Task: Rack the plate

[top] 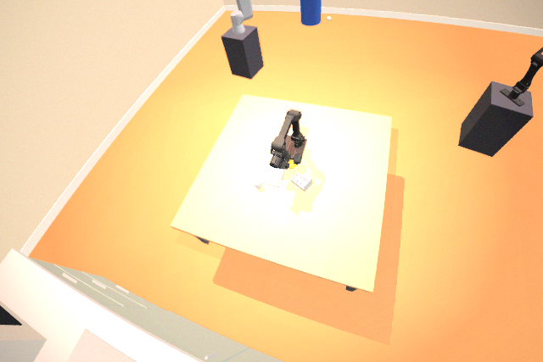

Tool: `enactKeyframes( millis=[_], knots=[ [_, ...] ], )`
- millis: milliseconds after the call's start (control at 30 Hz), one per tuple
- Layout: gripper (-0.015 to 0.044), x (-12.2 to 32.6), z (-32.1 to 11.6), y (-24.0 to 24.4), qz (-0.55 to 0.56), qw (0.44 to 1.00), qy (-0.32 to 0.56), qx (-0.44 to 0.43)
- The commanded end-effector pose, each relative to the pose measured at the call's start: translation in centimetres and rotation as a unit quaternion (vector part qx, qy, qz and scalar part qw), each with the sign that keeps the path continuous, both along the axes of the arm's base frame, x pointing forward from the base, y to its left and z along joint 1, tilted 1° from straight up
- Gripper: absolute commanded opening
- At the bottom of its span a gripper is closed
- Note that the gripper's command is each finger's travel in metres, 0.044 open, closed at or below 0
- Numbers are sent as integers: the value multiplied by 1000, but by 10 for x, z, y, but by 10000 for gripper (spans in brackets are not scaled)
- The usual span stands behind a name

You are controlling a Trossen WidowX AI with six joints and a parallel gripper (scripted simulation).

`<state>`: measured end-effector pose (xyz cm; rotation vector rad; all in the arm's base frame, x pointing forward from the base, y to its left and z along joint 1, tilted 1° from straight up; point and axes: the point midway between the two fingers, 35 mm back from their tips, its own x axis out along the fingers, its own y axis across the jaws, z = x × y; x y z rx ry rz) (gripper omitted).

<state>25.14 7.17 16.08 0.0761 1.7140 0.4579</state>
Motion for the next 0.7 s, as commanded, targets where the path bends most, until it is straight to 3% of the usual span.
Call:
enactKeyframes(
  millis=[0,667],
  knots=[
    [0,-2,-8,2,37,999,3,40],
    [0,-9,-34,9,182,951,-52,245]
  ],
)
